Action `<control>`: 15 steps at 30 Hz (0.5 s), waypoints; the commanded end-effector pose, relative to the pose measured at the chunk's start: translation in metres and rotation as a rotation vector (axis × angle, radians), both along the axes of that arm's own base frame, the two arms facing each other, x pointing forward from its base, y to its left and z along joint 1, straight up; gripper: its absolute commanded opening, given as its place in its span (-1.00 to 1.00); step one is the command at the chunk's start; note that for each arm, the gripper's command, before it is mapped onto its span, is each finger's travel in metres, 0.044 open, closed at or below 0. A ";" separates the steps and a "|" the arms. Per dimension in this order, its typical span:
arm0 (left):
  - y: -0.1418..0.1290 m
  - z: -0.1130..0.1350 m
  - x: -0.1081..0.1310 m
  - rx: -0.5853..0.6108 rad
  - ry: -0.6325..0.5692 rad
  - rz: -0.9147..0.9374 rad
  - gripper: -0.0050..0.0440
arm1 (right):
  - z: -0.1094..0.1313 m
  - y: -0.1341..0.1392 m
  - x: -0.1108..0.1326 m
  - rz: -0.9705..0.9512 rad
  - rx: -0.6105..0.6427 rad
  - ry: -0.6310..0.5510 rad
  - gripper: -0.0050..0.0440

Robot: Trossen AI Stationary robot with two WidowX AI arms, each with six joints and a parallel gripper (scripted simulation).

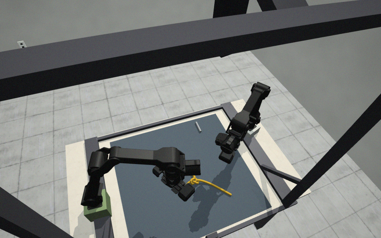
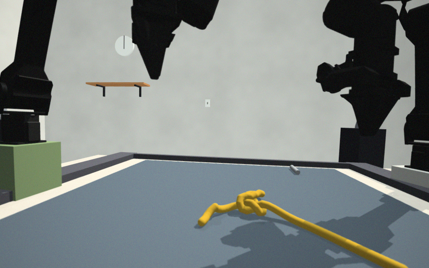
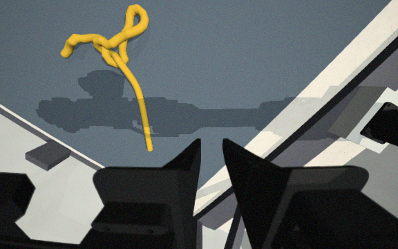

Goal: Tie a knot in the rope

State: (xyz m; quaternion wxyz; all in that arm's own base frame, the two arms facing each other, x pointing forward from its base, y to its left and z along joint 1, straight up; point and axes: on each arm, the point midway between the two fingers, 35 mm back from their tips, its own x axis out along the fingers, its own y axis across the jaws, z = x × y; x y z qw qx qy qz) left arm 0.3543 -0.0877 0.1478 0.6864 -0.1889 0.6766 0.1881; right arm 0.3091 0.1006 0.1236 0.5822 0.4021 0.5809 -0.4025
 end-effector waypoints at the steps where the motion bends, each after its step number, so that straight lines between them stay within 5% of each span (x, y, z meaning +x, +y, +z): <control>1: 0.016 0.001 0.023 -0.010 -0.012 0.254 -0.47 | 0.007 0.001 0.001 -0.002 0.008 -0.019 -0.39; 15: 0.036 -0.005 0.045 -0.015 -0.009 0.540 -0.47 | 0.007 0.001 0.001 -0.002 0.008 -0.019 -0.39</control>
